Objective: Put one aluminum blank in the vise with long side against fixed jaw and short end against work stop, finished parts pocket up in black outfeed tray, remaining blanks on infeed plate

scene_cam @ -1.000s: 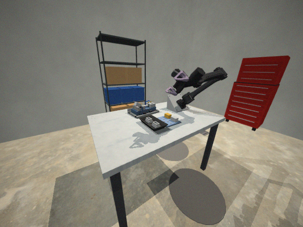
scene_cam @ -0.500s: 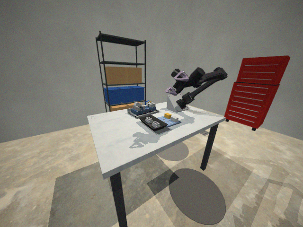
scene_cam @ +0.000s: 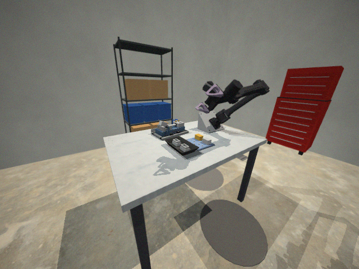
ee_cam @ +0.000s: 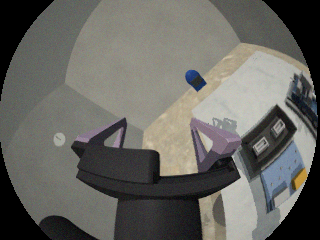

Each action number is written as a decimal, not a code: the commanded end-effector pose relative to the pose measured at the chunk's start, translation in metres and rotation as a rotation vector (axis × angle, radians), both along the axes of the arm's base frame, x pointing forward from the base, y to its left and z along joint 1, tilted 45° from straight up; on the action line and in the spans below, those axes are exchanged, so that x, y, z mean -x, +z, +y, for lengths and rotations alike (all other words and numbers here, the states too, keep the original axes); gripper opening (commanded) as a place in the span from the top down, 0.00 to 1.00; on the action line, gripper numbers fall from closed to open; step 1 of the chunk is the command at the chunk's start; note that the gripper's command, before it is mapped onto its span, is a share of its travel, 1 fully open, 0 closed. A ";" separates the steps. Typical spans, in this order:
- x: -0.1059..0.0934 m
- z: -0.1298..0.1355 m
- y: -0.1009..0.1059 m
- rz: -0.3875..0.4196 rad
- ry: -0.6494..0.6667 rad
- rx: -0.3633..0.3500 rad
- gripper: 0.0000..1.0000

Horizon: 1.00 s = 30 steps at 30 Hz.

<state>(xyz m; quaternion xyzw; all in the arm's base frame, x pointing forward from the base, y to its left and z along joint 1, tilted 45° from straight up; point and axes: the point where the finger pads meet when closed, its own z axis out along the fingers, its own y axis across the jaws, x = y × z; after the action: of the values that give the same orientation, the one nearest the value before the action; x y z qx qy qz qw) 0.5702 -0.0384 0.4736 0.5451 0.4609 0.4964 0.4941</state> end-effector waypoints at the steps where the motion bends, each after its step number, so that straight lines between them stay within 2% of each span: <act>1: -0.016 -0.019 -0.001 0.044 -0.017 0.077 0.00; 4: -0.031 -0.035 -0.028 0.146 -0.004 0.177 0.00; 6: -0.041 -0.048 -0.054 0.235 0.017 0.260 0.00; 9: -0.041 -0.049 -0.054 0.235 0.016 0.260 0.00; 12: -0.055 -0.074 -0.103 0.395 0.079 0.401 0.00; 13: -0.055 -0.074 -0.103 0.395 0.078 0.401 0.00; 14: -0.058 -0.084 -0.122 0.453 0.109 0.450 0.00; 15: -0.058 -0.084 -0.122 0.453 0.109 0.450 0.00; 16: -0.060 -0.094 -0.142 0.511 0.146 0.497 0.00; 18: -0.060 -0.095 -0.142 0.512 0.145 0.497 0.00; 19: -0.061 -0.105 -0.162 0.570 0.188 0.543 0.00; 20: -0.061 -0.105 -0.162 0.570 0.188 0.543 0.00; 21: -0.062 -0.116 -0.183 0.626 0.237 0.587 0.00; 22: -0.062 -0.116 -0.183 0.626 0.237 0.587 0.00; 23: -0.060 -0.127 -0.205 0.681 0.292 0.627 0.00; 26: -0.060 -0.127 -0.205 0.681 0.292 0.627 0.00; 27: -0.058 -0.137 -0.226 0.731 0.352 0.664 0.00; 28: -0.058 -0.137 -0.226 0.731 0.352 0.664 0.00; 29: -0.054 -0.148 -0.247 0.777 0.418 0.697 0.00; 30: -0.054 -0.148 -0.247 0.777 0.418 0.697 0.00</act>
<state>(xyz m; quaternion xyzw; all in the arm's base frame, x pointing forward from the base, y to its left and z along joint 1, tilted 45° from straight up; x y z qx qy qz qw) 0.6182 -0.1647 0.2297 0.4372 0.8103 0.1970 0.3370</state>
